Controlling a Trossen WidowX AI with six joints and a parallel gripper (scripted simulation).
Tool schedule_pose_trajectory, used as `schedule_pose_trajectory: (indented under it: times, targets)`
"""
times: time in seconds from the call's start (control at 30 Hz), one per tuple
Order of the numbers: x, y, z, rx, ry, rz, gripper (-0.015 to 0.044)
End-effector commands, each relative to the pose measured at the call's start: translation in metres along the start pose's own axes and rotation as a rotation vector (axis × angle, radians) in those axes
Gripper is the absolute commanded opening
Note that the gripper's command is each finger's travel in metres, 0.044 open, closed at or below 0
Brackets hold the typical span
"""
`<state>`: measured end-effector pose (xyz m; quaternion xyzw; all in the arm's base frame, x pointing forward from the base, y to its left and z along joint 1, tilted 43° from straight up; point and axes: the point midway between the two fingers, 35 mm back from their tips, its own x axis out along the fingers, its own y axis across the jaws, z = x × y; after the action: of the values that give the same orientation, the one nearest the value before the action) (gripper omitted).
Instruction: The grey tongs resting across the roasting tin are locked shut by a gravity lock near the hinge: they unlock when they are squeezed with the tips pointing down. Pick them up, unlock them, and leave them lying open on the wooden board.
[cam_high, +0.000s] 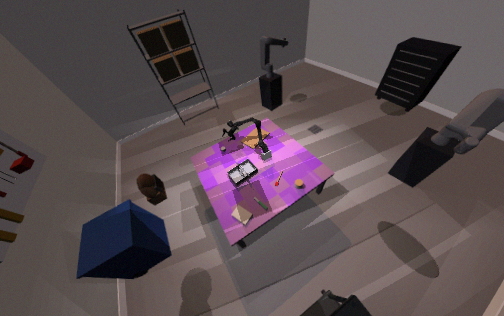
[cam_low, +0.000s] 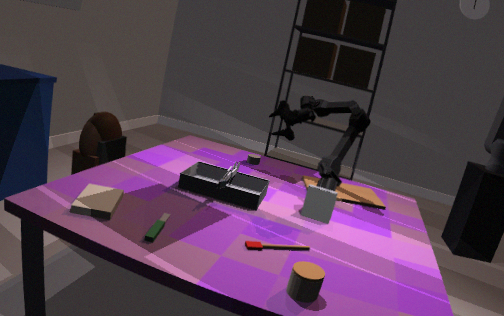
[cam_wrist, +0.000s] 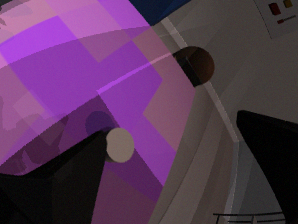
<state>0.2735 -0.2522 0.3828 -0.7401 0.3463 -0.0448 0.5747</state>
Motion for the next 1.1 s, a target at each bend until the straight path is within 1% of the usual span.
schedule_pose_trajectory:
  times: [0.0, 0.17, 0.33, 0.53, 0.7, 0.8, 0.93, 1.07]
  targets:
    - [0.044, 0.028, 0.045, 0.078, -0.080, 0.178, 0.0440]
    - [0.081, 0.064, 0.106, 0.110, -0.139, 0.386, 0.0440]
    - [0.101, 0.102, 0.175, 0.073, -0.162, 0.590, 0.0440]
    - [0.103, 0.153, 0.254, -0.076, -0.133, 0.810, 0.0440]
    - [0.091, 0.206, 0.311, -0.277, -0.038, 0.975, 0.0440]
    - [0.085, 0.229, 0.331, -0.401, 0.021, 1.021, 0.0440]
    - [0.076, 0.251, 0.349, -0.580, 0.108, 1.027, 0.0440]
    - [0.076, 0.252, 0.350, -0.591, 0.113, 1.026, 0.0440]
